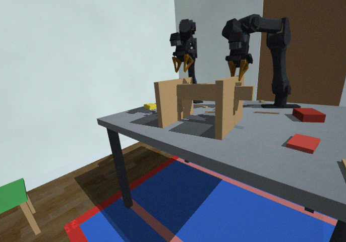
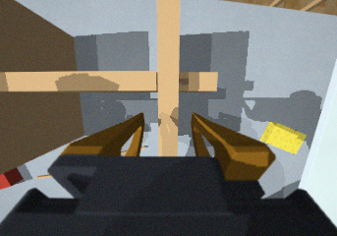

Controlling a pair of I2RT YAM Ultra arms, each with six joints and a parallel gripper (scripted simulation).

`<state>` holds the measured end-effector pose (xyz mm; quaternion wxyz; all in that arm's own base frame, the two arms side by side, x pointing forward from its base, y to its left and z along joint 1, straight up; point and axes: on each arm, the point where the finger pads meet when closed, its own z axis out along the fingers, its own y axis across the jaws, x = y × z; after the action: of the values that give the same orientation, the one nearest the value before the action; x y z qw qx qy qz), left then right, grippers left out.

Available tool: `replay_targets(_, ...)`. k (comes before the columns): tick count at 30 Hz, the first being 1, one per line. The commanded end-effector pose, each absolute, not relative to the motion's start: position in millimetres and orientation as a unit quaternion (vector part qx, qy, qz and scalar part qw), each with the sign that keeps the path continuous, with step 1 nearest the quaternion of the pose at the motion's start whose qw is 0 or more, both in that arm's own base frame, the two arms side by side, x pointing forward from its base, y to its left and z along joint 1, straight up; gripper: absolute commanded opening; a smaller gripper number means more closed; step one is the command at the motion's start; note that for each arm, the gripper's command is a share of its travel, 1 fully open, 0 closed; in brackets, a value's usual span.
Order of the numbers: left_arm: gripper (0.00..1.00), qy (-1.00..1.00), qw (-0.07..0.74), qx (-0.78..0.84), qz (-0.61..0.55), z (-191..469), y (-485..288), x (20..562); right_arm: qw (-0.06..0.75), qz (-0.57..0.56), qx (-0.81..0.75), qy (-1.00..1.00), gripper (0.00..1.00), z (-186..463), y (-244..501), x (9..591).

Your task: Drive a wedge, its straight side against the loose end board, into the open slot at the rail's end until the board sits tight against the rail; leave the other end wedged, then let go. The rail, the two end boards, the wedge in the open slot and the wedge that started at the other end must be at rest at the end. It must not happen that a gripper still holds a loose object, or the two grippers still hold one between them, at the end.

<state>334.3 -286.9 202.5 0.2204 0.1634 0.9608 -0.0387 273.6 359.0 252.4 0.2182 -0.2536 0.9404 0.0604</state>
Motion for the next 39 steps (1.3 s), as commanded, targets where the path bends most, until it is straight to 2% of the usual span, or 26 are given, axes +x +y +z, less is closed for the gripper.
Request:
replay_targets(1,0.00,0.954,0.251,0.158,-0.053,223,-286,339,0.234,0.064,-0.250,0.937,0.53,260,354,277)
replay_targets(39,0.00,0.954,0.251,0.158,-0.053,223,-286,339,0.246,0.075,-0.246,0.934,0.53,230,357,280)
